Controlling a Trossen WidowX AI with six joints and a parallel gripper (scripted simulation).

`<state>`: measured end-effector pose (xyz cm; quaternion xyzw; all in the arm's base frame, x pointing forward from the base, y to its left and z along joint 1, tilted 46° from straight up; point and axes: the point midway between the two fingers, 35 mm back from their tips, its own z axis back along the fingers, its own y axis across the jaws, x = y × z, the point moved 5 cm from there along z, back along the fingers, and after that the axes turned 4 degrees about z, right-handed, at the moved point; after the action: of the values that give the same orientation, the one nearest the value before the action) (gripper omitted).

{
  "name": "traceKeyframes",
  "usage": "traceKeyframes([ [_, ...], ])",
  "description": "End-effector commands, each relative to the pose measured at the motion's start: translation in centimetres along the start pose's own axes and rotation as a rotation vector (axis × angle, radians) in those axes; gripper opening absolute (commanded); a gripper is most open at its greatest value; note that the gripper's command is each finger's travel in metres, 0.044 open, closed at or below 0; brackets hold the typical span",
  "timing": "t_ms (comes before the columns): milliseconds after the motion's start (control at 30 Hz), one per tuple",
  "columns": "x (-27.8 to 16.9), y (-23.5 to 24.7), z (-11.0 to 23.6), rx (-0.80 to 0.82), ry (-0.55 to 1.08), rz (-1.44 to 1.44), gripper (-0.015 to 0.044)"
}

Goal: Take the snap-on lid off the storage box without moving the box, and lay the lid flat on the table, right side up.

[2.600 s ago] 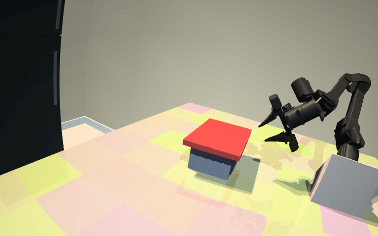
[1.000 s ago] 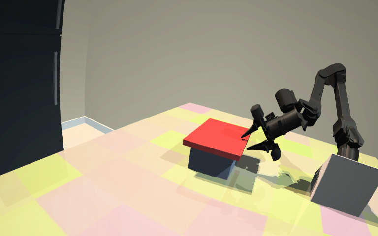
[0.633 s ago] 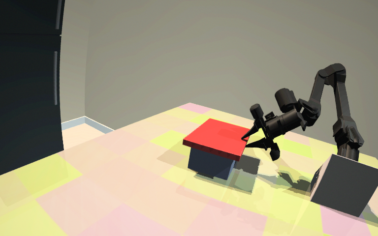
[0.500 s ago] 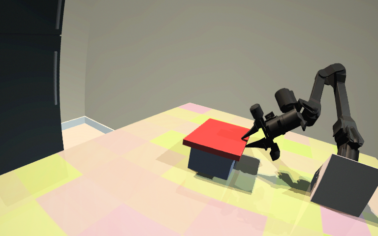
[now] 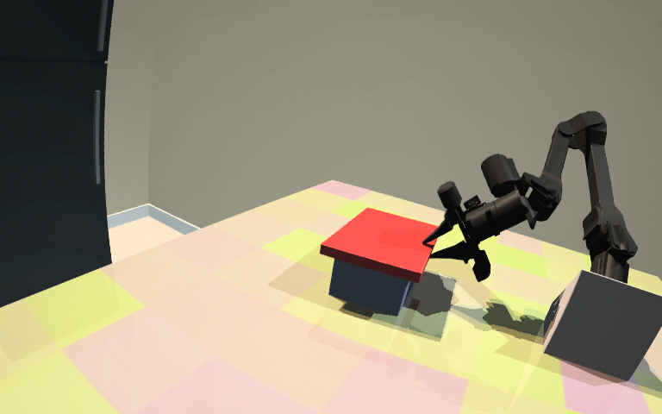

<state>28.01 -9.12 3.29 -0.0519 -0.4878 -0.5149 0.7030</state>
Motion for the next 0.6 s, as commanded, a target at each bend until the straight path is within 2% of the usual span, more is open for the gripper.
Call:
traceKeyframes([
  [0,0.02,0.16,0.11,0.003,-0.001,-0.002,0.0],
  [567,0.03,0.38,0.39,0.003,-0.001,-0.002,0.0],
])
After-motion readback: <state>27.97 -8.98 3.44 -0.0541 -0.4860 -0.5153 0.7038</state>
